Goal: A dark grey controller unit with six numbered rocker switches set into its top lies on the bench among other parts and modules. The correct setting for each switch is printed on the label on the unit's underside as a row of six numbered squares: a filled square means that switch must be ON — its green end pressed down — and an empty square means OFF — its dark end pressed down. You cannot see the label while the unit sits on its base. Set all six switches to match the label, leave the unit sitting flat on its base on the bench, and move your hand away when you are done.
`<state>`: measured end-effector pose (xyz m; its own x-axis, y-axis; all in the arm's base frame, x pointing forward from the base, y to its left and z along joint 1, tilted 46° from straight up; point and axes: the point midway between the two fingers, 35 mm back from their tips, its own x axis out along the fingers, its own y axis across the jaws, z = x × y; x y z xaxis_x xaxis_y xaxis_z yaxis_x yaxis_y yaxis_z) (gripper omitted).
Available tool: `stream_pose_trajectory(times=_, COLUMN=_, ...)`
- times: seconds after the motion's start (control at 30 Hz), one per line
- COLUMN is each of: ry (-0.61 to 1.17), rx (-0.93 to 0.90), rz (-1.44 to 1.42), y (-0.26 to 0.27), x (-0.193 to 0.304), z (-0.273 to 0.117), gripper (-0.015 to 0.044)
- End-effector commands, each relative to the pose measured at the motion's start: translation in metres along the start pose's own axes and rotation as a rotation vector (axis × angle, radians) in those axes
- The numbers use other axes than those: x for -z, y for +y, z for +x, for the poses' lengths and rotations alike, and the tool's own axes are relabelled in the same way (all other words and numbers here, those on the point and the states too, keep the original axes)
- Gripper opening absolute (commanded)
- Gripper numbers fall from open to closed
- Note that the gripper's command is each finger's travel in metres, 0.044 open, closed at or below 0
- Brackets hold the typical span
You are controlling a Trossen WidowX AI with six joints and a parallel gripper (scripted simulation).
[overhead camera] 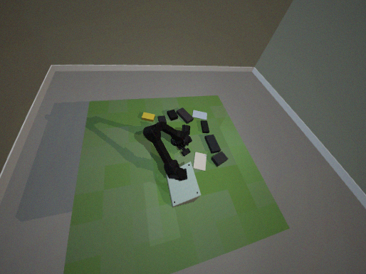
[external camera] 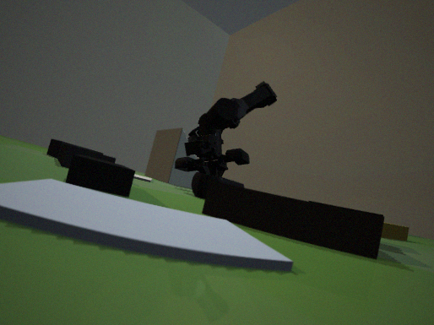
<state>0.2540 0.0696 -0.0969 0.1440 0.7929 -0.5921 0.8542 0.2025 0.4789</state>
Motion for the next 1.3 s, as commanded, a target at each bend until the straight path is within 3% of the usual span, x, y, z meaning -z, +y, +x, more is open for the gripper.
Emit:
stream_pose_trajectory(times=0.0, ry=0.001, rx=-0.005, rz=0.001, y=0.003, x=0.0, z=0.0, gripper=0.0)
stream_pose_trajectory(times=1.27, ry=0.002, rx=-0.006, rz=0.0, y=0.037, x=-0.001, z=0.01, gripper=0.0)
